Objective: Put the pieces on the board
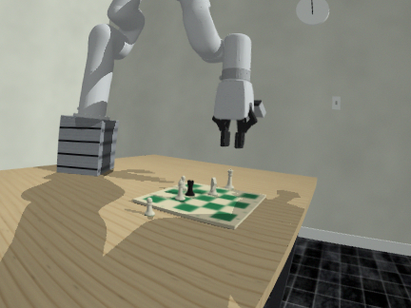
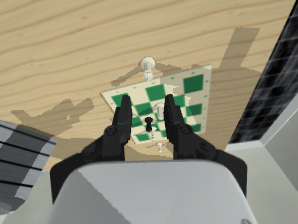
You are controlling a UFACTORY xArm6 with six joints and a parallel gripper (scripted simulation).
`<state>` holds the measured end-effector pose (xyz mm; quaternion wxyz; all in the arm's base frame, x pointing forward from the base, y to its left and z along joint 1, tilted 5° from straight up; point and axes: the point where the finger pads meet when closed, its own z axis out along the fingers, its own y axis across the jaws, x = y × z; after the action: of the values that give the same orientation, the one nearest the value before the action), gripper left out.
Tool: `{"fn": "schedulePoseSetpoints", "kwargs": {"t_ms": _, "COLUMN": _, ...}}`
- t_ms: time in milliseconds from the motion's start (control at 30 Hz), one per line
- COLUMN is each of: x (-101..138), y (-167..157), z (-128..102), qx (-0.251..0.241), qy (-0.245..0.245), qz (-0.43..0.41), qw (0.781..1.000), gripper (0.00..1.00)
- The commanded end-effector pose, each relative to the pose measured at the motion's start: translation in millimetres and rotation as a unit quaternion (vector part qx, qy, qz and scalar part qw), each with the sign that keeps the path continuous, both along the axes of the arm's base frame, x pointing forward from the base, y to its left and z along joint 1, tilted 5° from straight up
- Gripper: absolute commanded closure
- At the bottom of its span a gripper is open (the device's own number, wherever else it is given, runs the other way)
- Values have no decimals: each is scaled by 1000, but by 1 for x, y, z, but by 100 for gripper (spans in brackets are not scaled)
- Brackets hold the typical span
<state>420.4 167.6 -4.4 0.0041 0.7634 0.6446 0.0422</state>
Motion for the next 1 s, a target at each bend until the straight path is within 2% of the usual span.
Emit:
{"fn": "schedulePoseSetpoints", "kwargs": {"t_ms": 0, "x": 2, "y": 1, "z": -1, "qx": 1, "qy": -2, "qz": 0, "qw": 1000, "gripper": 58}}
{"fn": "schedulePoseSetpoints", "kwargs": {"t_ms": 967, "x": 4, "y": 2, "z": -37, "qx": 1, "qy": -2, "qz": 0, "qw": 1000, "gripper": 58}}
